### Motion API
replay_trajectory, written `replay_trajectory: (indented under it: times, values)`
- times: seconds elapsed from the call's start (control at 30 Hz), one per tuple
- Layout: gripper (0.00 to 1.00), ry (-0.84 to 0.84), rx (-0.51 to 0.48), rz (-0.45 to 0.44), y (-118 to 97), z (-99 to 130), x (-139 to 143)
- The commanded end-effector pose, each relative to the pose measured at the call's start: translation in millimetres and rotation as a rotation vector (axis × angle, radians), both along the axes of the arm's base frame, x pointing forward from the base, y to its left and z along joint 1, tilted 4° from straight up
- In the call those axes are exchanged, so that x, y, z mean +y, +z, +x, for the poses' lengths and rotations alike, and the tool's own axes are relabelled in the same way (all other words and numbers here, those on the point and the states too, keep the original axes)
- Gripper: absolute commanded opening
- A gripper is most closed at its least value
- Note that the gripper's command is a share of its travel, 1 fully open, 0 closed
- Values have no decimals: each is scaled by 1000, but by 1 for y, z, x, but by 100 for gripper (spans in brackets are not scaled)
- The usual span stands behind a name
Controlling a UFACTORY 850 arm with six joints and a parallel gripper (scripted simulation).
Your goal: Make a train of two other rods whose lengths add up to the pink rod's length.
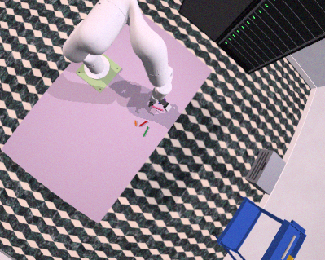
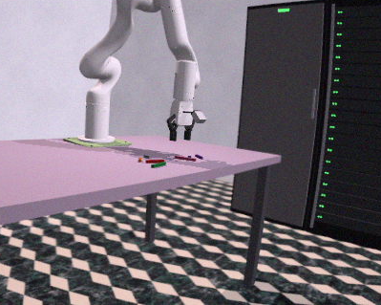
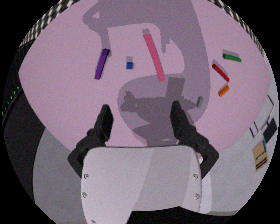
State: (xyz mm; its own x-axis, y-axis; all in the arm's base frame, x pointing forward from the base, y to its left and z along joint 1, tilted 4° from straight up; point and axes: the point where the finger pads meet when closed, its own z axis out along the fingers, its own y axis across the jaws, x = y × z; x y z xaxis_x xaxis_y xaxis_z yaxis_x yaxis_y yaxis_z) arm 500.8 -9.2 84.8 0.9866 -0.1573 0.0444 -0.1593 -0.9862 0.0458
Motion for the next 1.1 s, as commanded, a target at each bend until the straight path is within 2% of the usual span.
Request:
replay_trajectory:
  times: [0.0,0.13,0.2,0.27,0.3,0.37,0.63,1.07]
  values:
    - [100,0,-2,0,1,1,0]
    - [100,0,-2,0,1,1,-2]
    - [100,0,-1,0,3,8,-33]
    - [100,0,-1,0,3,8,-33]
    - [100,0,-1,0,4,13,-63]
    - [100,0,-1,0,5,15,-76]
    - [100,0,-1,0,10,16,-164]
    - [100,0,-1,0,10,16,-165]
